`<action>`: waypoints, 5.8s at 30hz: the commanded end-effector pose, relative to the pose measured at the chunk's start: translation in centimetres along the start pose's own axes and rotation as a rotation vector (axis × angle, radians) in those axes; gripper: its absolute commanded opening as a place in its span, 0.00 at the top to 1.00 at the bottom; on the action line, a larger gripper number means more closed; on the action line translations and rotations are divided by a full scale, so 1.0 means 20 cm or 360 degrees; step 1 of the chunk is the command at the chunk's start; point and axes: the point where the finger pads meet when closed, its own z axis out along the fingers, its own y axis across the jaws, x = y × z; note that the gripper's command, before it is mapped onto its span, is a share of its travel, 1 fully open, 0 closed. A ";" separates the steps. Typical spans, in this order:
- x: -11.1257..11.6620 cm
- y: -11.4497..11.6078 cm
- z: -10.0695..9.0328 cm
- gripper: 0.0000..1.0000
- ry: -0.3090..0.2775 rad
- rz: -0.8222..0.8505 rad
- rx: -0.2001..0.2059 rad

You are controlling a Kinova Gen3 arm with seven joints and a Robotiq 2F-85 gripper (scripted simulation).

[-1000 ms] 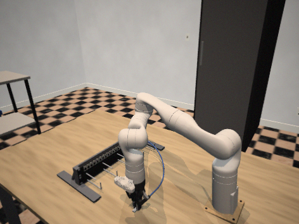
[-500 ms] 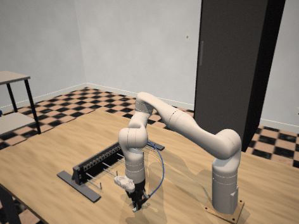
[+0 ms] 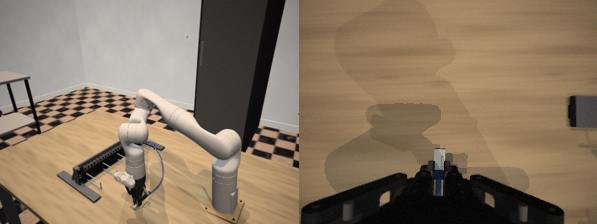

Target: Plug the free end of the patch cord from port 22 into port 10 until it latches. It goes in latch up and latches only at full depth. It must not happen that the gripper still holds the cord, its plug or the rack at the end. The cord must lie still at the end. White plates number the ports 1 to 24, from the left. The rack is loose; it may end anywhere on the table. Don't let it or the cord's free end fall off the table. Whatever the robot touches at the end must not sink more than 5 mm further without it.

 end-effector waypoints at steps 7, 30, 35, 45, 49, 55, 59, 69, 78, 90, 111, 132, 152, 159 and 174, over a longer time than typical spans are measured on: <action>0.00 0.02 -0.09 1.00 -0.0002 0.0006 -0.0010; 0.00 0.02 -0.18 1.00 -0.0001 0.0006 -0.0010; 0.00 0.02 -0.18 1.00 -0.0001 0.0006 -0.0010; 0.00 0.02 -0.19 1.00 -0.0006 0.0002 -0.0011; -0.01 0.03 -0.19 1.00 -0.0007 0.0001 -0.0012; -0.01 0.03 -0.19 1.00 -0.0008 0.0000 -0.0012; -0.01 0.03 -0.19 1.00 -0.0008 0.0000 -0.0012; -0.01 0.03 -0.20 1.00 -0.0009 -0.0001 -0.0012; -0.01 0.03 -0.20 1.00 -0.0009 -0.0001 -0.0011; -0.01 0.03 -0.20 1.00 -0.0009 -0.0002 -0.0010; -0.01 0.03 -0.20 1.00 -0.0009 0.0014 -0.0010; -0.06 0.10 -0.21 1.00 -0.0007 0.0177 -0.0011; -0.14 0.23 -0.24 1.00 -0.0005 0.0485 -0.0011; -0.17 0.29 -0.26 1.00 -0.0005 0.0620 -0.0012; -0.26 0.43 -0.29 1.00 -0.0004 0.0944 -0.0012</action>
